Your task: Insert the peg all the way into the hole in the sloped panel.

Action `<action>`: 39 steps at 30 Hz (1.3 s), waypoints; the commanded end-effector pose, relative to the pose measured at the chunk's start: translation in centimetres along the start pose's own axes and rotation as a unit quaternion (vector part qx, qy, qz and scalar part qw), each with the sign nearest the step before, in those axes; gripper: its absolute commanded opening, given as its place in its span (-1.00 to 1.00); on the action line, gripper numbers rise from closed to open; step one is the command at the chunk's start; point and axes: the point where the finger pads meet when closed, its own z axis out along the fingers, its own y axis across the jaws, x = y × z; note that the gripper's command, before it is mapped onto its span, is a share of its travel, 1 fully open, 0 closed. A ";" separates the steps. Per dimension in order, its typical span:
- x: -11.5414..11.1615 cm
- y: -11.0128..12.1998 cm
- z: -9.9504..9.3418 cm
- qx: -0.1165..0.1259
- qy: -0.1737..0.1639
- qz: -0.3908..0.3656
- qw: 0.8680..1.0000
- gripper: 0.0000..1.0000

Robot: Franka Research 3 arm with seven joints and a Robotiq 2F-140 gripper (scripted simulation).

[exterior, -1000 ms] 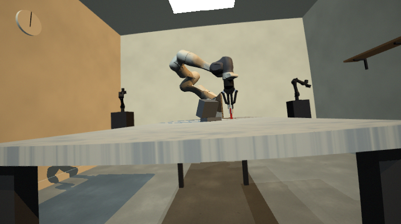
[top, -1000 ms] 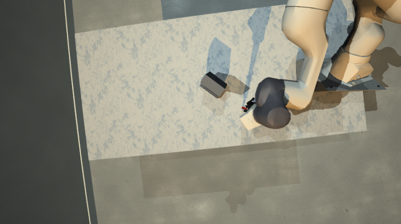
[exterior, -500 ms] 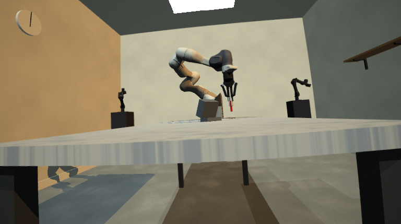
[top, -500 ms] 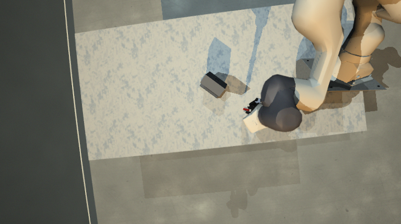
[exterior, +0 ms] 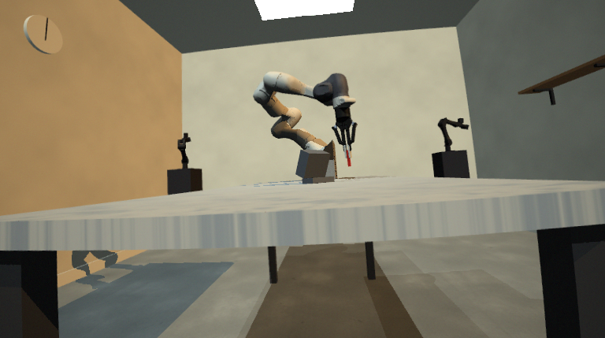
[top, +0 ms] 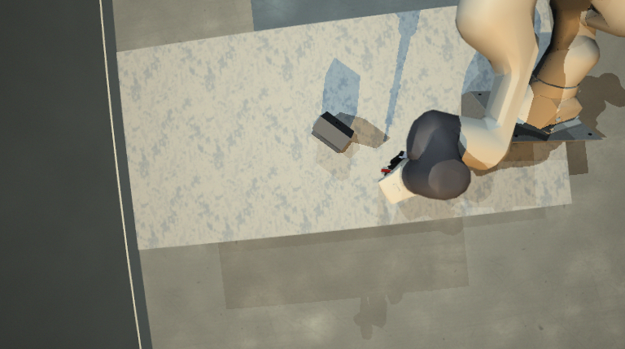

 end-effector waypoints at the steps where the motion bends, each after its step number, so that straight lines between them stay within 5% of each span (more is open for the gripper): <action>1: -0.2 -0.3 0.1 0.014 -0.011 0.013 1.000 -1.00; 39: -1.0 0.1 1.4 0.097 -0.099 0.100 0.985 -1.00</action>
